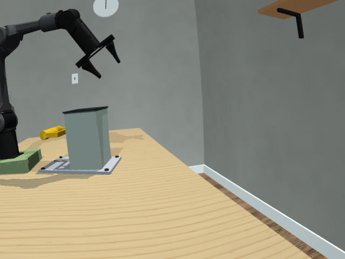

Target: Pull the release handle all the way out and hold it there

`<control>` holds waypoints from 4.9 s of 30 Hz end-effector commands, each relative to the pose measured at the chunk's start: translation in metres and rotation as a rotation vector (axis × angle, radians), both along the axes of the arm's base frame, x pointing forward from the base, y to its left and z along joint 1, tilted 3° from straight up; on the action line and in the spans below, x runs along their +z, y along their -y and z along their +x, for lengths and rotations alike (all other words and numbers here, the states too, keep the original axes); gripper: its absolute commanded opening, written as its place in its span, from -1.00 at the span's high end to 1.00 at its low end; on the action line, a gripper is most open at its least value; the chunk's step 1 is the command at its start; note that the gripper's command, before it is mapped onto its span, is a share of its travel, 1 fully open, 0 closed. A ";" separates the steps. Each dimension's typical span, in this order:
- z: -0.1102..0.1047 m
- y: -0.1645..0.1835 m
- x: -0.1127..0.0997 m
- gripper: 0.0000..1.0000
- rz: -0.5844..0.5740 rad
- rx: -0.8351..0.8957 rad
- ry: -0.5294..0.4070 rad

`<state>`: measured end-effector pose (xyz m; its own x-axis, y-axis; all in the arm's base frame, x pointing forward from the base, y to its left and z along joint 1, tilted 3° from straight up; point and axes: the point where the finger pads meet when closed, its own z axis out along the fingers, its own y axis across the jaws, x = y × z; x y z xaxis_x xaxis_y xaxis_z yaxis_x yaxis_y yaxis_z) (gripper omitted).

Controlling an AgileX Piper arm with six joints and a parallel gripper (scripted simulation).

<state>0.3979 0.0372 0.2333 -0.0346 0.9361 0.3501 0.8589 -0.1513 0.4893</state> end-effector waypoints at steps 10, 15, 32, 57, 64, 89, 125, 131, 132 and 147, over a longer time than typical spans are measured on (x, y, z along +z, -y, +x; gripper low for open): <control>-0.189 0.026 -0.087 -1.00 -0.268 -0.057 -0.401; -0.206 0.032 -0.096 -1.00 -0.302 -0.068 -0.437; -0.208 0.031 -0.102 -1.00 -0.305 -0.065 -0.461; -0.209 0.031 -0.129 -1.00 -0.314 -0.049 -0.562; -0.209 0.031 -0.136 -1.00 -0.316 -0.044 -0.591; -0.210 0.031 -0.141 1.00 -0.318 -0.041 -0.611; -0.210 0.031 -0.141 1.00 -0.318 -0.041 -0.611; -0.210 0.031 -0.141 -0.43 -0.318 -0.041 -0.611; -0.210 0.031 -0.141 -0.43 -0.318 -0.041 -0.611; -0.210 0.031 -0.141 -0.43 -0.318 -0.041 -0.611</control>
